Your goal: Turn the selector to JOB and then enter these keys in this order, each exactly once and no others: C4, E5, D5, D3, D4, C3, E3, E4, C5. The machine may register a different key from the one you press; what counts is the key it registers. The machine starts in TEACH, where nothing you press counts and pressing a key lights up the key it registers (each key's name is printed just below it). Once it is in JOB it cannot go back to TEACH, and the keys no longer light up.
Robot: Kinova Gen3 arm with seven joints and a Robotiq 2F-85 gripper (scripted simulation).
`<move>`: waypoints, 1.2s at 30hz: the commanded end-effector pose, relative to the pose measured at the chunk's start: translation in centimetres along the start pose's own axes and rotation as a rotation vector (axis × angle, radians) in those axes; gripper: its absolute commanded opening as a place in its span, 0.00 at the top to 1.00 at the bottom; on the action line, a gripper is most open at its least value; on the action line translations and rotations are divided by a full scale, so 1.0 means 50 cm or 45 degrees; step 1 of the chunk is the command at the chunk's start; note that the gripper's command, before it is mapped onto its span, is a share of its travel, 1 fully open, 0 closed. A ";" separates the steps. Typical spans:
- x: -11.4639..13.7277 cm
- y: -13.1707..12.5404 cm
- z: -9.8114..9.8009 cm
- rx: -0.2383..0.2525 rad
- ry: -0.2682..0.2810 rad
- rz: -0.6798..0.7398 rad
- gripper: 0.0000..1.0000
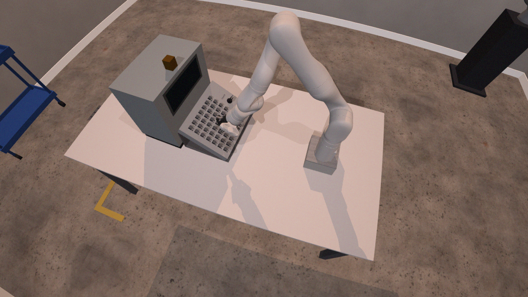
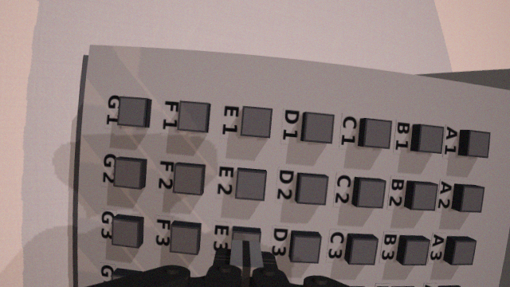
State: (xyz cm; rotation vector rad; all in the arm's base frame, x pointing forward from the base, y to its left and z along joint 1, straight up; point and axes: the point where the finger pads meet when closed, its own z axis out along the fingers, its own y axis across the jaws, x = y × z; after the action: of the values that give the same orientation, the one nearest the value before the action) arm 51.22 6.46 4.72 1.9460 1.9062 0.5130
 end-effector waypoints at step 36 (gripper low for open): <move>-0.068 0.002 -0.016 -0.002 0.000 0.000 0.90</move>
State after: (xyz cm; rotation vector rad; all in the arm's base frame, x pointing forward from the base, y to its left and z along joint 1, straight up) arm 50.74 3.17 5.42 1.9445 1.9084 0.5130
